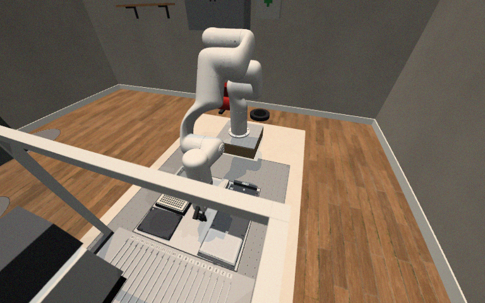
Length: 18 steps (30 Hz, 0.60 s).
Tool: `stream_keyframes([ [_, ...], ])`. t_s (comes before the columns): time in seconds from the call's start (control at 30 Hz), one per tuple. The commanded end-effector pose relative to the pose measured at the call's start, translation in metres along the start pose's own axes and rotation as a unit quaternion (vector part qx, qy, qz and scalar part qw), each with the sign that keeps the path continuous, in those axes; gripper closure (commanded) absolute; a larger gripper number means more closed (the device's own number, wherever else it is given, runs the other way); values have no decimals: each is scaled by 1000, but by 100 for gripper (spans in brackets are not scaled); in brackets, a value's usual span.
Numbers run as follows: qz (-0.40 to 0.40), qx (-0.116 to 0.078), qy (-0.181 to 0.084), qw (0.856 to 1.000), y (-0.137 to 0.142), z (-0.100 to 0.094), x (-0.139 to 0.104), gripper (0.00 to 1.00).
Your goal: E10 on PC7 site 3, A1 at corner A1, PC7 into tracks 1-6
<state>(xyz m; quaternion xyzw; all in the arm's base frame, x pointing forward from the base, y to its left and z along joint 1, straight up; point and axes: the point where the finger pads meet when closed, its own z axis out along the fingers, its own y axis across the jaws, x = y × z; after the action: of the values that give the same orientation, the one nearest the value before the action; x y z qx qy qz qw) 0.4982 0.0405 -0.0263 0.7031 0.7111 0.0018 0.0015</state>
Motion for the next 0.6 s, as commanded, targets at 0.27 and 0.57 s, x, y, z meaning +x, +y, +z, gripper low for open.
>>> stream_keyframes([
  [0.27, 0, -2, 0, 1000, 1, 4, 0, 0],
  [0.57, 0, -2, 0, 1000, 1, 10, 0, 0],
])
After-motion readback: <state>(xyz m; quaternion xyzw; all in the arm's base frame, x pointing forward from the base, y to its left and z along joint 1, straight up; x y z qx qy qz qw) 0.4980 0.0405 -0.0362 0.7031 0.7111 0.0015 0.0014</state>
